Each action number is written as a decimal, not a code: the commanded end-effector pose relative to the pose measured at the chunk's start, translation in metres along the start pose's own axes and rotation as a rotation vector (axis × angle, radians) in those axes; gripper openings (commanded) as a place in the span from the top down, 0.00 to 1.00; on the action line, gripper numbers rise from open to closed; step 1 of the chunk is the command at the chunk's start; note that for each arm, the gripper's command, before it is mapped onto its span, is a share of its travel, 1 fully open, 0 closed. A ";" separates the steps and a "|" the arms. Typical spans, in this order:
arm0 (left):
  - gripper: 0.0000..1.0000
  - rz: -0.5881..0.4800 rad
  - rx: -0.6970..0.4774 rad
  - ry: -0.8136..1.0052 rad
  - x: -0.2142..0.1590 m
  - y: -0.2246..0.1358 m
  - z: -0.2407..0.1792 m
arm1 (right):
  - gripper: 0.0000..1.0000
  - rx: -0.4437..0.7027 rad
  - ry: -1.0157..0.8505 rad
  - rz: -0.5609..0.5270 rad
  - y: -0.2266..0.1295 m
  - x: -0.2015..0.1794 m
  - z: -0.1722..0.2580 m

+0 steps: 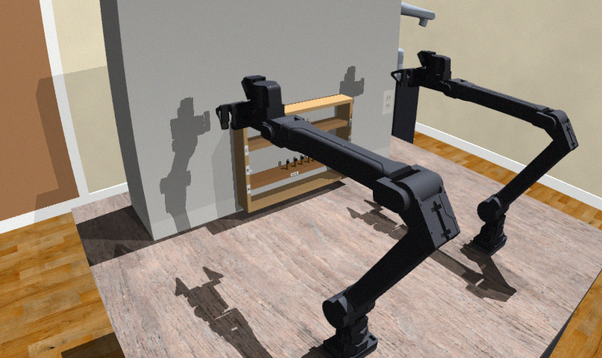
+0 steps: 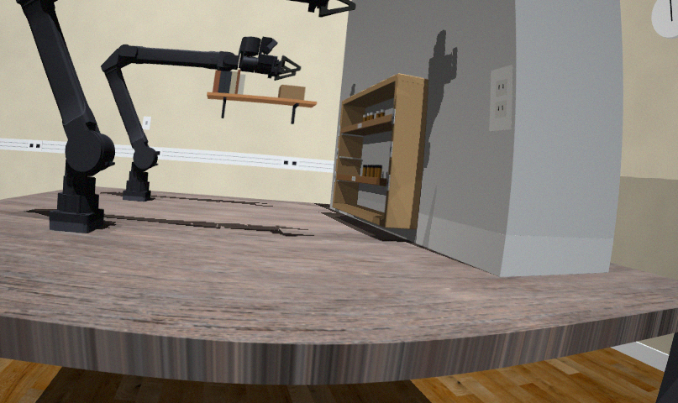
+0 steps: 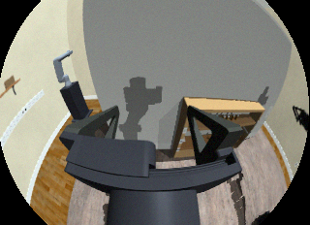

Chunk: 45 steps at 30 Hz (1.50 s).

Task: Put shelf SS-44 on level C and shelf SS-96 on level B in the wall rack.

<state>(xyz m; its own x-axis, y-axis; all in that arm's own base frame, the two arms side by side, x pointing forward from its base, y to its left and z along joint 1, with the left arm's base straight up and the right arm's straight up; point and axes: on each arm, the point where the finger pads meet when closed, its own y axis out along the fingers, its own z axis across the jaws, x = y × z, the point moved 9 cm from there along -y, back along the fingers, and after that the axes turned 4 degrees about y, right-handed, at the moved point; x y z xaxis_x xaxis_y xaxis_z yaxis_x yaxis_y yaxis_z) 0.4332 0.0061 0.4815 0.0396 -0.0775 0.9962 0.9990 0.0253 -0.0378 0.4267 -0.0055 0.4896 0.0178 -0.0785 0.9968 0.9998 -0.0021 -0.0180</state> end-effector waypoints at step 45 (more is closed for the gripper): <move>0.00 -0.093 0.029 0.959 -0.075 0.076 -0.212 | 0.00 0.015 -0.018 -0.007 -0.037 -0.187 0.105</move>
<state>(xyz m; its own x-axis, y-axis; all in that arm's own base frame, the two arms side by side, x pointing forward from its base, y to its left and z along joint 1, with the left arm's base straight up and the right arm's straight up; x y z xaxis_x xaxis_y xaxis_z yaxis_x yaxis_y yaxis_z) 0.4816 -0.1471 0.3750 0.0587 -0.7083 0.7035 0.9977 0.0183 -0.0647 0.3873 0.0972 0.3209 0.0622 -0.0586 0.9963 0.9981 0.0063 -0.0620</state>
